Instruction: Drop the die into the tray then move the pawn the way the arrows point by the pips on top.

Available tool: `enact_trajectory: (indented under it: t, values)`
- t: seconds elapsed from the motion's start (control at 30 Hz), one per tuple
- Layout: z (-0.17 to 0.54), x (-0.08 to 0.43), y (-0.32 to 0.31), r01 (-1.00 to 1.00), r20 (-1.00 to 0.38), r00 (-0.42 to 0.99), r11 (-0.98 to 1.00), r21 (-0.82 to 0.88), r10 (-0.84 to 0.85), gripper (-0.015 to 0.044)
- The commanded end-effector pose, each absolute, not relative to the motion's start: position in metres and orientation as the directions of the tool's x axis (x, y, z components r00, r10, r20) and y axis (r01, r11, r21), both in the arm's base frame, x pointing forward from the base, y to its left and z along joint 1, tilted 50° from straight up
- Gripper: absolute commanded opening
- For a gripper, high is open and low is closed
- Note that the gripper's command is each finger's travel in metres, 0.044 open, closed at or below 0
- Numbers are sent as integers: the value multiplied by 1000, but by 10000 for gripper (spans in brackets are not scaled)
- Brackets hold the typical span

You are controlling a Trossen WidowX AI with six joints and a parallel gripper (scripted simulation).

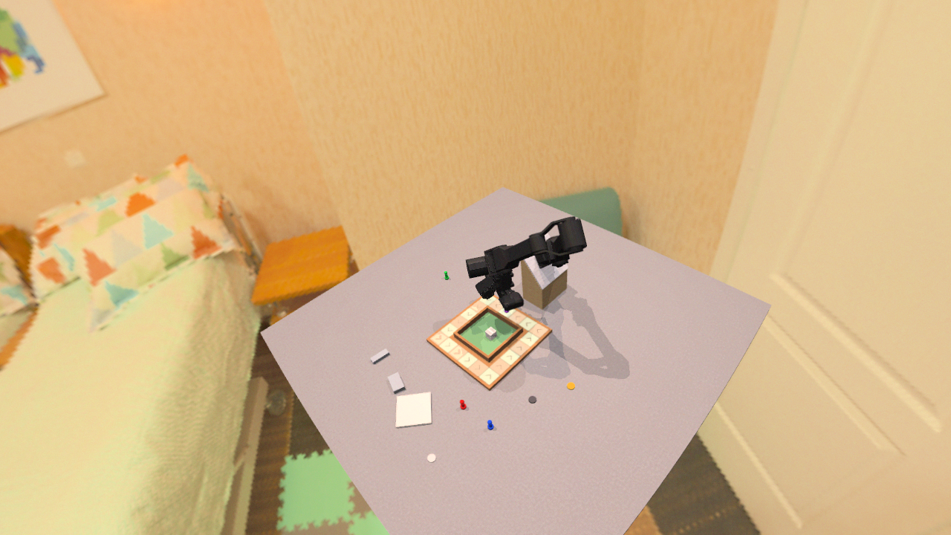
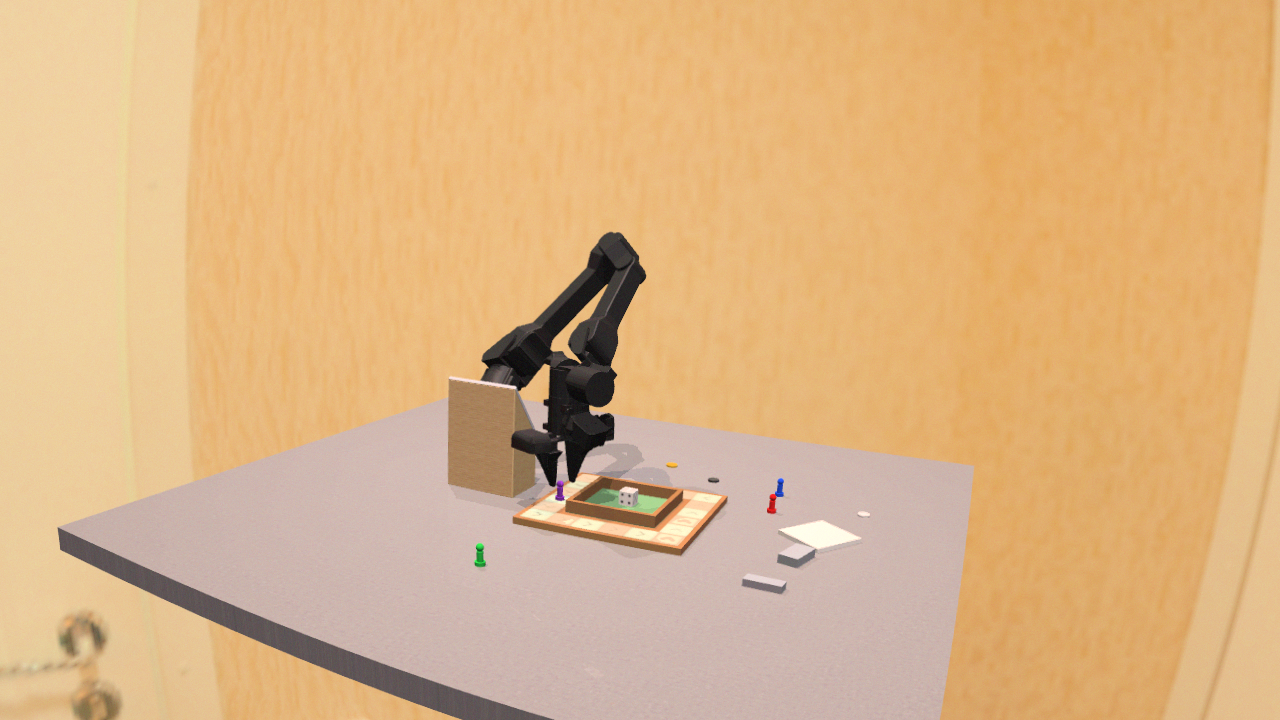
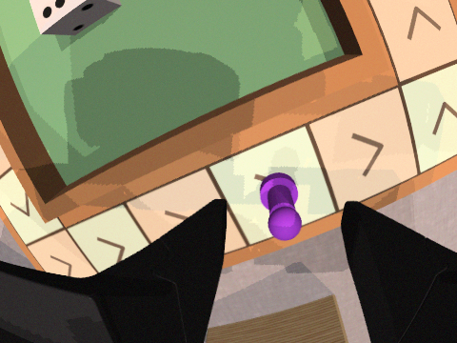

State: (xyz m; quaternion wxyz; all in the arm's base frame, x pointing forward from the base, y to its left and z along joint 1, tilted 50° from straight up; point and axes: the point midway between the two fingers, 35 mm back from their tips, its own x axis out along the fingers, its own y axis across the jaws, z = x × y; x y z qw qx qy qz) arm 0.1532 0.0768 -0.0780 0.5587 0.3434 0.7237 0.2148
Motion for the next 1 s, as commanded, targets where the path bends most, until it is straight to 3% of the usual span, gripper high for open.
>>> enact_trajectory:
  t: [0.0, 0.33, 0.5, 0.97]
  values:
    - [-82, 148, 82, 273, -654, -149, 667, 693, 741, 200]
    - [-90, 145, 93, 273, -651, -151, 664, 696, 744, 200]
    - [-90, 145, 93, 273, -651, -151, 664, 696, 744, 69]
    - [-87, 148, 87, 273, -655, -148, 668, 693, 741, 0]
